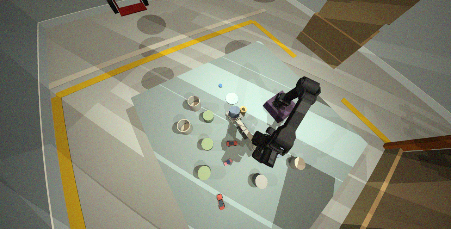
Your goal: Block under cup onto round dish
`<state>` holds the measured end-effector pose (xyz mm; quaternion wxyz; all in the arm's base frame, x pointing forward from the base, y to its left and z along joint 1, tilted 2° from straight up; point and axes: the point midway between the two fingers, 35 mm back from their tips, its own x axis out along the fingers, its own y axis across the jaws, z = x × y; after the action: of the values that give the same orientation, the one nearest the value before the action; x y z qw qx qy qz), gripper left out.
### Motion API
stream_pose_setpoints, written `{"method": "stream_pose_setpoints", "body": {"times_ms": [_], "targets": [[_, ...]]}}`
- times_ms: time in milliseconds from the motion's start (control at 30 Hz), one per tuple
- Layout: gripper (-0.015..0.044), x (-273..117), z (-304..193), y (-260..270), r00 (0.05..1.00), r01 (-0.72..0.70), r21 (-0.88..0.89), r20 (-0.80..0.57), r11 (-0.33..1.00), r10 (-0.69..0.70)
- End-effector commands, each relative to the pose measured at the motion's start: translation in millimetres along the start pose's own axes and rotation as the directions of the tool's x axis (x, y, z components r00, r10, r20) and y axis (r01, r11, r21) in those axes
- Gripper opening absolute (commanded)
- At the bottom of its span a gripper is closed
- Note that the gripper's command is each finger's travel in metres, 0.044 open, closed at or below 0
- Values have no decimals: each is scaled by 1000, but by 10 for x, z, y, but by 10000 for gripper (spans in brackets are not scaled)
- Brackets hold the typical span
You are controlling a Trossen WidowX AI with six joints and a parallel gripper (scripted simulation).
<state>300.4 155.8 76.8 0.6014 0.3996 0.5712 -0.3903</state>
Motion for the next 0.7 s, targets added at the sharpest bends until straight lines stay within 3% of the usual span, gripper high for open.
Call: {"method": "stream_pose_setpoints", "body": {"times_ms": [0, 267, 667], "targets": [[0, -246, -5, 20, 1000, -15, 4, -4, 1000, 15], [0, -662, 0, -24, 1000, -14, 4, -4, 1000, 14], [0, -554, 467, -6, 1000, -14, 7, -3, 1000, 14]]}}
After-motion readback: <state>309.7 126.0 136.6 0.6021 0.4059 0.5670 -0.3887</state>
